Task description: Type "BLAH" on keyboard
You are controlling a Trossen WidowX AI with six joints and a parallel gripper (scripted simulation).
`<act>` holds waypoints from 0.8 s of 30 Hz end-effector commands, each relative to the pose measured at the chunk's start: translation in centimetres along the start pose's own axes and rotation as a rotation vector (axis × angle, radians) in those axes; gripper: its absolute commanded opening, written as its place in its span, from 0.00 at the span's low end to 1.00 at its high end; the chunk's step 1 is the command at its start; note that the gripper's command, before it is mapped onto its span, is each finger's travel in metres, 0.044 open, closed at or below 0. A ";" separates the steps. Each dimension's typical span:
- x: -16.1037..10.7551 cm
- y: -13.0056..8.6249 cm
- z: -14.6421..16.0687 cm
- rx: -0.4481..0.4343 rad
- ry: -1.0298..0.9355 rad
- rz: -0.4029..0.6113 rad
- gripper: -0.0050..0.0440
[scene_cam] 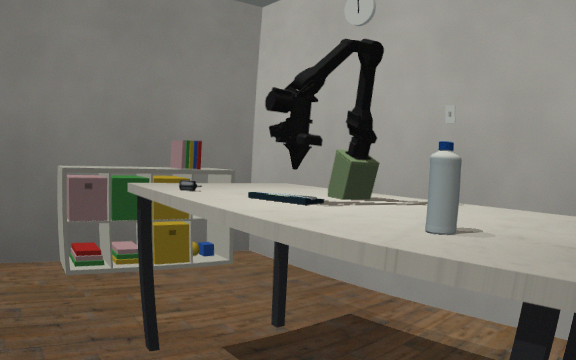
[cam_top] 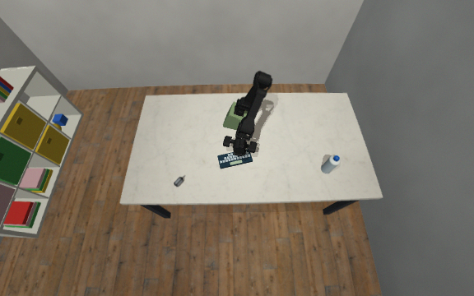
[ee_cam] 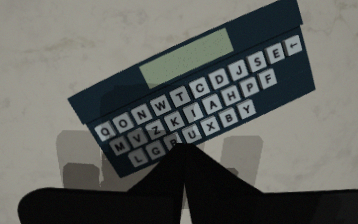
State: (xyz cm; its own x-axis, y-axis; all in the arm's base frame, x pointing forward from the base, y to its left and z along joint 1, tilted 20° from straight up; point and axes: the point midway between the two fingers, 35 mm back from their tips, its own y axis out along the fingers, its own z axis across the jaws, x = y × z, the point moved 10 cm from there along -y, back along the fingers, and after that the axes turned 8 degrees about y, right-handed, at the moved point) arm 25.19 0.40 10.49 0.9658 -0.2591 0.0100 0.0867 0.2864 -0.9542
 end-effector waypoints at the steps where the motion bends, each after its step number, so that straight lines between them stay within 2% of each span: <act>1: -1.8 3.5 2.1 0.034 -0.281 0.013 0.00; 4: -2.9 4.7 2.7 0.054 -0.463 0.034 0.00; 19: -2.7 4.4 2.8 0.054 -0.476 0.018 0.00; 24: -1.8 4.5 2.0 0.055 -0.477 0.020 0.00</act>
State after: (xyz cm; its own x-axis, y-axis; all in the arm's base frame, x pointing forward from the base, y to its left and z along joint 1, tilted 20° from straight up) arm 23.54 4.61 6.56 0.9731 0.1969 0.1197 0.0480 0.3348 -0.9411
